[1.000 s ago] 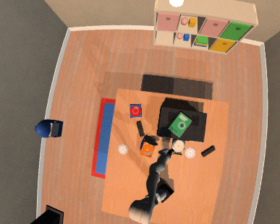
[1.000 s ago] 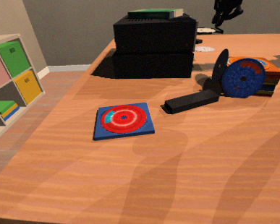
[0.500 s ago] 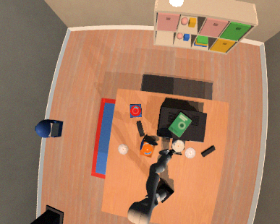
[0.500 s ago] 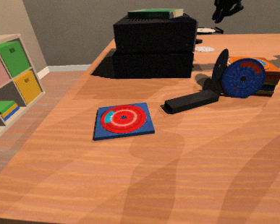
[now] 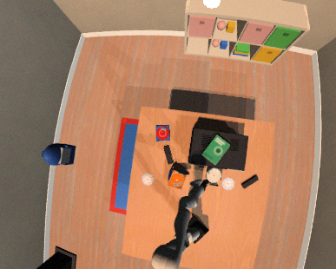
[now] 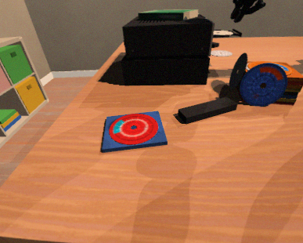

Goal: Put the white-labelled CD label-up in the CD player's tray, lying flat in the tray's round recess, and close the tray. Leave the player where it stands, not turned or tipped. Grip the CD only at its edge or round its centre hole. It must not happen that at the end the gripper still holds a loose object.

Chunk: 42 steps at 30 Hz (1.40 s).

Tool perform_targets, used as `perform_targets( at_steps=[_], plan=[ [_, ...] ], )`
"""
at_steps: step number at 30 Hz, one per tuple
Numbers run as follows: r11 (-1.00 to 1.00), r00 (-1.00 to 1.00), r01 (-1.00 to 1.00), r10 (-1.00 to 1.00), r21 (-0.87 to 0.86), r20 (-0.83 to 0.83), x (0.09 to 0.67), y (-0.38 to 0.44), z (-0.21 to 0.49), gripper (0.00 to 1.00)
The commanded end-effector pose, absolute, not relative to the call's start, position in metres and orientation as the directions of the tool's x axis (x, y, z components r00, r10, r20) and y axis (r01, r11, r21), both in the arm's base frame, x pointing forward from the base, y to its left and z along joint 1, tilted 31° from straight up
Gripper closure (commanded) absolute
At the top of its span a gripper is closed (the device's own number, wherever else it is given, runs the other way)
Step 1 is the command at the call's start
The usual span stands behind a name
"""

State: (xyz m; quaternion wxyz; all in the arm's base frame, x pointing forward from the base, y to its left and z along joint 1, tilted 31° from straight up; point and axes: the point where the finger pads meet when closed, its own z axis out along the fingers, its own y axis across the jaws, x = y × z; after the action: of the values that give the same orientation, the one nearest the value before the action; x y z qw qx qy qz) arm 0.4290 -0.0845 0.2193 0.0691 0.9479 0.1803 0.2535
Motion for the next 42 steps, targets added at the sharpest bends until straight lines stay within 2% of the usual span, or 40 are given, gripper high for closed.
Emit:
perform_targets(
  at_steps=[1, 24, 42],
  plan=[
    [-0.931, 0.811, 0.288, 0.362, 0.225, 0.459, 0.426, -0.098, 0.229, 0.76],
    [-0.931, 0.811, 0.288, 0.362, 0.225, 0.459, 0.412, -0.118, 0.27, 0.76],
    [-0.931, 0.811, 0.288, 0.362, 0.225, 0.459, 0.41, -0.121, 0.277, 0.76]
  ],
)
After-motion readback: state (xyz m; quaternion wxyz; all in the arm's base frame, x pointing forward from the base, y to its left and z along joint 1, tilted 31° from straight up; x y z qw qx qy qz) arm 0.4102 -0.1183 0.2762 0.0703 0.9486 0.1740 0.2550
